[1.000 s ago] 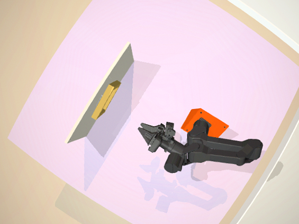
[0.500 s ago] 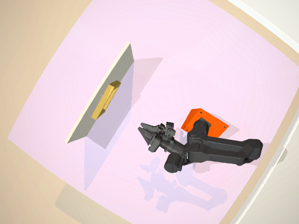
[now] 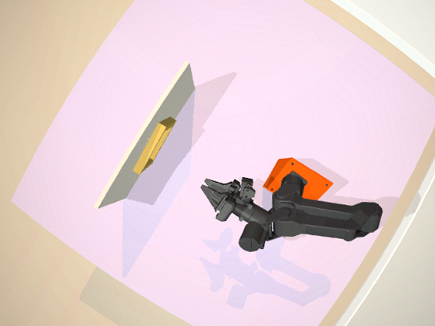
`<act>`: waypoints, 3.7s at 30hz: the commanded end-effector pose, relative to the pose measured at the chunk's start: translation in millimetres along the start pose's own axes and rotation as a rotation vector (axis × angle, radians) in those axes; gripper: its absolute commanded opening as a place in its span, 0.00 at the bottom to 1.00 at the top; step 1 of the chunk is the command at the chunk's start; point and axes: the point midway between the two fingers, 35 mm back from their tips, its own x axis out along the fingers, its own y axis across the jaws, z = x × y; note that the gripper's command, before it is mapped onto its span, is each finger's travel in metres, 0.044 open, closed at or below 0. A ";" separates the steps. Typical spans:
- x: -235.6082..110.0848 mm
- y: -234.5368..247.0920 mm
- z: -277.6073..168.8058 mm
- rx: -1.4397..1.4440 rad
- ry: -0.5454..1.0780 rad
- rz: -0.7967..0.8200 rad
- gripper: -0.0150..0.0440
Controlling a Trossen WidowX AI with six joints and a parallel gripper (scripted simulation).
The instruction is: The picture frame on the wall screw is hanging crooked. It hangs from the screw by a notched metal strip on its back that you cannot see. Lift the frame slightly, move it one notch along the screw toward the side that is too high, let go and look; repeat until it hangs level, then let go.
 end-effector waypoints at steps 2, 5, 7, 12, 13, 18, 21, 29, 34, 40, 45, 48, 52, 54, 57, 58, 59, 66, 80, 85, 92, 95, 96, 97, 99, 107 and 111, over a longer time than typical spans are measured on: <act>0.1 -1.4 -0.2 0.003 0.003 -0.004 0.69; 0.1 -1.4 -0.2 0.003 0.003 -0.004 0.69; 0.1 -1.4 -0.2 0.003 0.003 -0.004 0.69; 0.1 -1.4 -0.2 0.003 0.003 -0.004 0.69; 0.1 -1.4 -0.2 0.003 0.003 -0.004 0.69; 0.1 -1.4 -0.2 0.003 0.003 -0.004 0.69; 0.1 -1.4 -0.2 0.003 0.003 -0.004 0.69; 0.1 -1.4 -0.2 0.003 0.003 -0.004 0.69; 0.1 -1.4 -0.2 0.003 0.003 -0.004 0.69; 0.1 -1.4 -0.2 0.003 0.003 -0.004 0.69; 0.6 -0.1 -0.3 0.000 0.000 0.000 0.69; 8.3 -0.8 -4.5 0.000 0.000 0.000 0.69; 22.0 -4.0 -10.6 0.001 0.001 -0.001 0.69; 28.8 -6.5 -12.8 0.001 0.002 -0.001 0.69; 38.8 -11.3 -15.2 0.002 0.002 -0.001 0.69; 42.0 -13.1 -15.8 0.002 0.002 -0.001 0.69; 45.2 -15.1 -16.2 0.002 0.002 -0.001 0.69; 64.3 -31.7 -15.4 0.003 0.004 -0.002 0.69; 97.8 -38.0 -17.6 0.003 0.005 -0.002 0.69; 144.2 -39.4 -15.2 0.003 0.006 0.000 0.69; 150.8 -40.2 -13.9 0.002 0.006 0.001 0.69; 150.8 -40.2 -13.9 0.002 0.006 0.001 0.69; 150.8 -40.2 -13.9 0.002 0.006 0.001 0.69; 150.8 -40.2 -13.9 0.002 0.006 0.001 0.69; 150.8 -40.2 -13.9 0.002 0.006 0.001 0.69; 152.3 -40.1 -14.0 0.002 0.006 0.001 0.69; 157.6 -39.9 -14.4 0.002 0.006 0.001 0.69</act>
